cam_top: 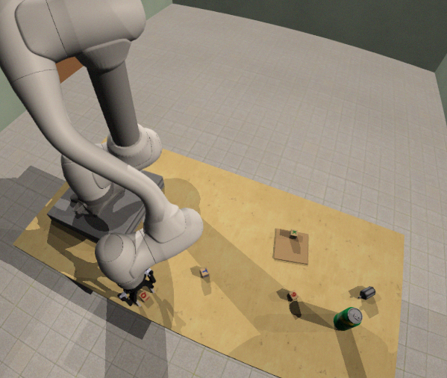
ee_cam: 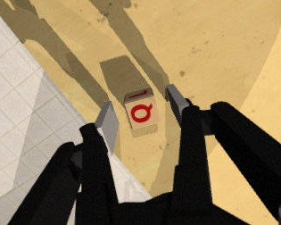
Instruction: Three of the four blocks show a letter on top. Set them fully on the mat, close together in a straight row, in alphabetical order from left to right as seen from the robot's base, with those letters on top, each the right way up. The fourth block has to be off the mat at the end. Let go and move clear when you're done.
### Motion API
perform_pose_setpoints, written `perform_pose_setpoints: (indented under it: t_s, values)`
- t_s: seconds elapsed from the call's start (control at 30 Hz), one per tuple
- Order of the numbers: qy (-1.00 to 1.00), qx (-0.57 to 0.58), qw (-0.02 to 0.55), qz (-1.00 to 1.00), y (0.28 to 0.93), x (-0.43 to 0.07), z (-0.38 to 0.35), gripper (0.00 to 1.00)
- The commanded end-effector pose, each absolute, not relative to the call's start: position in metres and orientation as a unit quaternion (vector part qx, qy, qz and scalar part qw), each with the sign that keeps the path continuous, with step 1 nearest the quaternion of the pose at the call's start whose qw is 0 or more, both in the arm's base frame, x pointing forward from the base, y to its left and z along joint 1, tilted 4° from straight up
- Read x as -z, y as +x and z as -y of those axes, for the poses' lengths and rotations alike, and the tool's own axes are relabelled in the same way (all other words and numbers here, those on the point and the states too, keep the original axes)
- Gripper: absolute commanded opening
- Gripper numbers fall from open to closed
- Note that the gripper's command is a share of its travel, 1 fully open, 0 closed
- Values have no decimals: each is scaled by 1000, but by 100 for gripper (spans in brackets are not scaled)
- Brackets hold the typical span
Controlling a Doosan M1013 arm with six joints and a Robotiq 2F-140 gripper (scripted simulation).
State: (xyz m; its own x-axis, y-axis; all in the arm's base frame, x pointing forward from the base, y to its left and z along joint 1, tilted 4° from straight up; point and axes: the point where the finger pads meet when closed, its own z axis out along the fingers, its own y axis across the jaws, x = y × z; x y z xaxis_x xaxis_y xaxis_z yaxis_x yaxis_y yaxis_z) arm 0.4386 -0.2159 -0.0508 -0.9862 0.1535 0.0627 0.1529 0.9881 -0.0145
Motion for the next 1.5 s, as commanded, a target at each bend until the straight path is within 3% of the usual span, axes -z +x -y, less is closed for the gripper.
perform_pose_setpoints:
  t_s: [0.0,0.33,0.37,0.9,0.93,1.47]
  values:
    - [-80,-5,33,996,435,54,217,46]
    - [-80,-5,33,996,435,54,217,46]
    - [-80,-5,33,996,435,54,217,35]
    - [-80,-5,33,996,435,54,217,35]
    - [-80,-5,33,996,435,54,217,24]
    - [-80,-5,33,996,435,54,217,24]
